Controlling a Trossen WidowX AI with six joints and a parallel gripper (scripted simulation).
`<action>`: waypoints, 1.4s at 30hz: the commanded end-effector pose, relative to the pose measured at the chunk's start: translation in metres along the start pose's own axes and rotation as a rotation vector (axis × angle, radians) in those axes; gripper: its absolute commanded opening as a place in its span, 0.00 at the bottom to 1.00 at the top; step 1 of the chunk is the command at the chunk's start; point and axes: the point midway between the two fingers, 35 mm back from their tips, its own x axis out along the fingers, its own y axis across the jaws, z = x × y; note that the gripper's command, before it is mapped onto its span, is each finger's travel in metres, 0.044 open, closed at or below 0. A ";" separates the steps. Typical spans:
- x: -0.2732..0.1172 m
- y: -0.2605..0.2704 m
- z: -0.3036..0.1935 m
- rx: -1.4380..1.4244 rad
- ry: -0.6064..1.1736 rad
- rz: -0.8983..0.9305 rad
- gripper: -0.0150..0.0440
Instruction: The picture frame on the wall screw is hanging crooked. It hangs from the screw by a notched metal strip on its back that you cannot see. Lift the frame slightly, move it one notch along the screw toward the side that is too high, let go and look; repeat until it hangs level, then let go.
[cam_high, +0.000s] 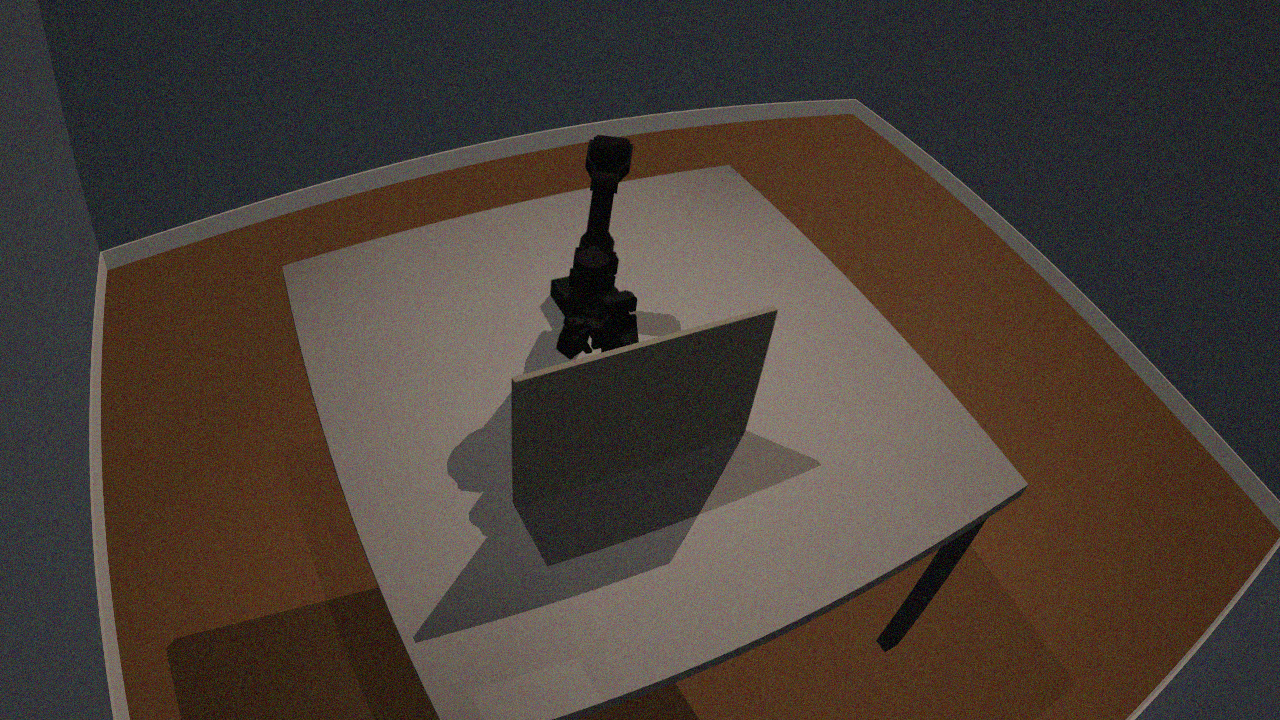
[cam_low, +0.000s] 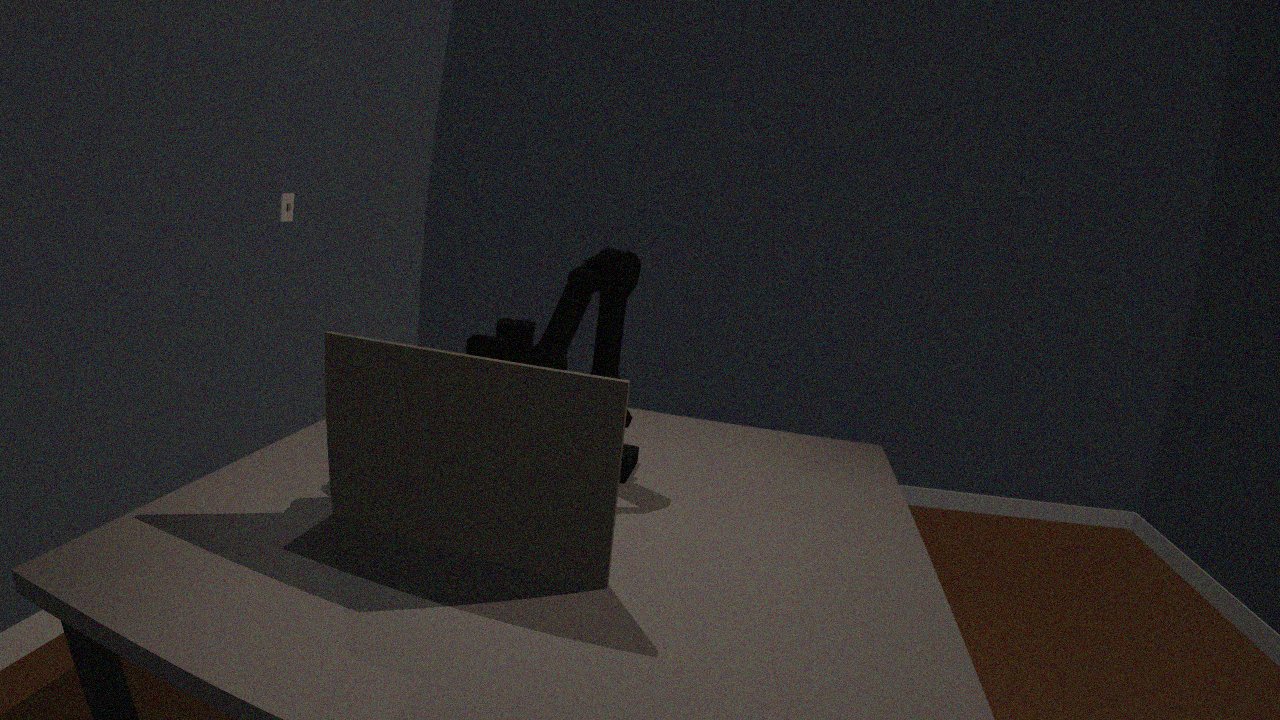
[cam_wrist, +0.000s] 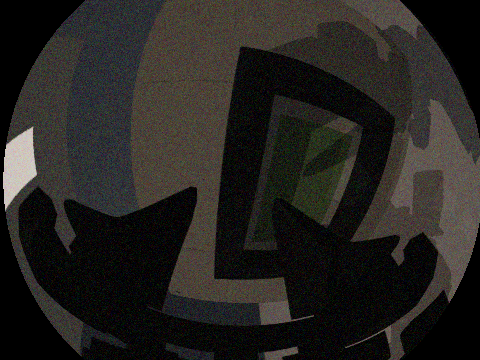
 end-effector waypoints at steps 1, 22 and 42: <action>-0.033 0.002 0.004 0.046 -0.004 0.003 0.69; -0.160 0.021 0.025 0.120 -0.013 -0.027 0.69; -0.194 0.035 0.017 0.137 -0.008 -0.004 0.69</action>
